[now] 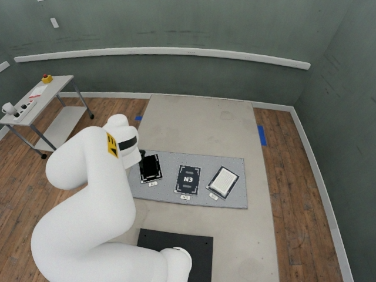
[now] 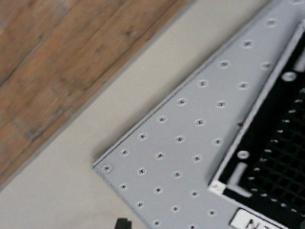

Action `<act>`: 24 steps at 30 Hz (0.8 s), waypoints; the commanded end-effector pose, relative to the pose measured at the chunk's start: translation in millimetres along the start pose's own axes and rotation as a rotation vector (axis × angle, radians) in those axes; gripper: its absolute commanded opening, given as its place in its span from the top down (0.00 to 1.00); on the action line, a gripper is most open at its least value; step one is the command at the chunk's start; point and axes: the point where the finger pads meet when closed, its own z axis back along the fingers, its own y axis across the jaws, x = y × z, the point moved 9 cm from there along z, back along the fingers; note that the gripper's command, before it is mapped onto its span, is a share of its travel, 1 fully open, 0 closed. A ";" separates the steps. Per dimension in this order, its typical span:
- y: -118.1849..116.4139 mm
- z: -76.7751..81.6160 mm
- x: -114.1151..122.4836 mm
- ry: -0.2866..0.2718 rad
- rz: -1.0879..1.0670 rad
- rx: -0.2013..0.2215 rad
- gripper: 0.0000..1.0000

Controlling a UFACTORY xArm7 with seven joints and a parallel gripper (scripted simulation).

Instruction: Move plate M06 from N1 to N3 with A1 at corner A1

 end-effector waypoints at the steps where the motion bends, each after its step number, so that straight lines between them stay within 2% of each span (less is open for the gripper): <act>1: 13.3 2.4 -2.7 0.041 -0.096 0.034 0.00; 4: 22.2 3.4 -4.4 0.051 -0.120 0.041 0.00; 7: 34.1 5.3 -5.3 0.087 -0.202 0.063 0.00; 9: 35.9 5.6 -5.7 0.087 -0.202 0.063 0.00; 12: 47.8 7.9 -6.4 0.125 -0.284 0.083 0.00; 16: 49.3 8.2 -6.8 0.125 -0.284 0.083 0.00; 24: 74.8 14.5 -8.0 0.208 -0.442 0.111 0.00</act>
